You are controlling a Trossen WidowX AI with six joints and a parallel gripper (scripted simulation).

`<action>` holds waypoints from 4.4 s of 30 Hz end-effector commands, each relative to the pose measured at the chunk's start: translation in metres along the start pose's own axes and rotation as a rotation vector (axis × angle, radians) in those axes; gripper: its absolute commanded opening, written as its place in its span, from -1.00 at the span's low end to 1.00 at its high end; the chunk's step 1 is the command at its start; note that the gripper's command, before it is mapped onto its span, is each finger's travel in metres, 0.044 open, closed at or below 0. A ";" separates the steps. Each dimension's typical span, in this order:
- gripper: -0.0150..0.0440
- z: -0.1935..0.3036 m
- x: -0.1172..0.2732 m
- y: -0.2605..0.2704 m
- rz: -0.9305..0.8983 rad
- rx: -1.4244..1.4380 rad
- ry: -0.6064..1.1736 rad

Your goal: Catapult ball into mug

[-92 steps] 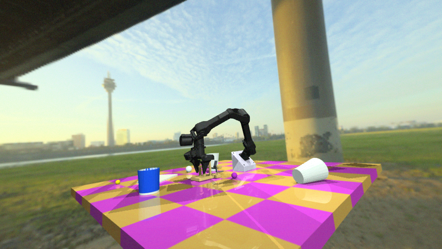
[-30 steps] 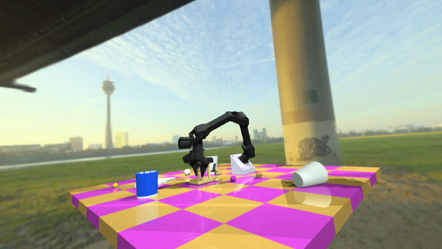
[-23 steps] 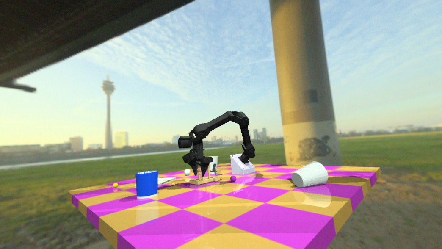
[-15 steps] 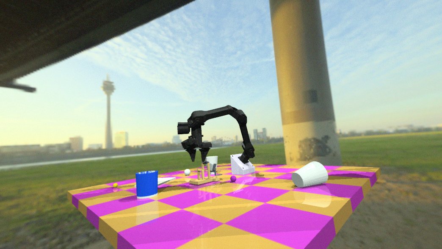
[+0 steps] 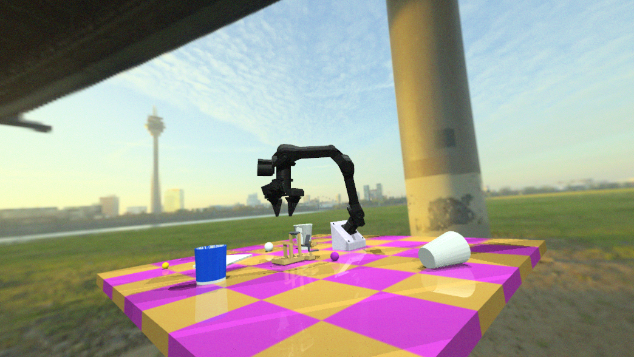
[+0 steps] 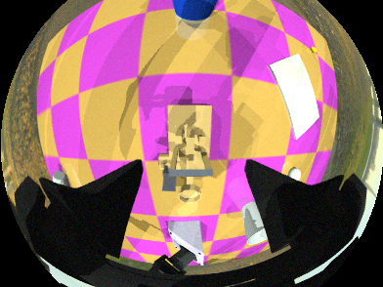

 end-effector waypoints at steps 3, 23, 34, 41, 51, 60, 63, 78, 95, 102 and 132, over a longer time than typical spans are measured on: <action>0.53 0.022 -0.034 0.047 0.000 0.004 0.042; 0.53 0.134 -0.110 0.129 -0.020 0.015 0.064; 0.53 0.135 -0.125 0.130 -0.019 0.015 0.064; 0.53 0.135 -0.136 0.130 -0.020 0.015 0.064; 0.53 0.137 -0.152 0.131 -0.022 0.015 0.064; 0.04 0.137 -0.153 0.131 -0.022 0.015 0.064; -0.03 0.137 -0.153 0.131 -0.022 0.015 0.064; -0.49 0.127 -0.095 0.127 -0.007 0.015 0.060; -0.49 0.126 -0.031 0.113 -0.001 0.010 0.087; -0.49 0.112 -0.042 0.081 0.033 0.001 0.158; -0.49 0.096 -0.091 -0.017 0.049 0.001 0.405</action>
Point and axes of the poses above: the point midway between the two fingers, 35 mm back from their tips, its own x axis back along the fingers, its own y axis across the jaws, z = x × y, the point moved 8 cm from there along x, back along the fingers, and after that the axes turned 10 degrees about -x, right-handed, at the moved point
